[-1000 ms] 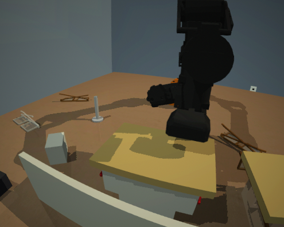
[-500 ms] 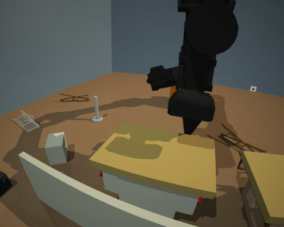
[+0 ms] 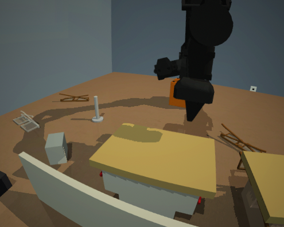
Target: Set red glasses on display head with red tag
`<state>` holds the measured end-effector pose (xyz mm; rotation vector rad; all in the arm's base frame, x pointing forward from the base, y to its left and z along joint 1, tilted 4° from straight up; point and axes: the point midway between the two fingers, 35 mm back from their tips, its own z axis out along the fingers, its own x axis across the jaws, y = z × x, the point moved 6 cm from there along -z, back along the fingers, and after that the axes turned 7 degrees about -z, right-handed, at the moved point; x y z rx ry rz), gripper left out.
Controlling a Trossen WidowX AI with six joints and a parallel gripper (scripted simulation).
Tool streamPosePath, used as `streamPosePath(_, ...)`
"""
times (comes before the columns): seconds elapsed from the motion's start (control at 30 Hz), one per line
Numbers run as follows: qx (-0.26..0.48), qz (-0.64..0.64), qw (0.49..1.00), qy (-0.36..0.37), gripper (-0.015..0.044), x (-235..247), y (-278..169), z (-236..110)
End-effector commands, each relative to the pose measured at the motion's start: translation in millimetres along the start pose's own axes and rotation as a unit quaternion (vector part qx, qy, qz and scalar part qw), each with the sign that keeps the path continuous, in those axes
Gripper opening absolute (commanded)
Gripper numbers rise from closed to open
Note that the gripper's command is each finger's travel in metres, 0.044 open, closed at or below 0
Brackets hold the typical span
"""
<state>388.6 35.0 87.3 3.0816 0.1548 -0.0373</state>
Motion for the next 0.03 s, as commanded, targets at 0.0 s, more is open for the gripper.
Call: streamPosePath(0.0, 0.003, 0.001, 1.0, 0.001, 0.0107, -14.4, -3.1, -6.8)
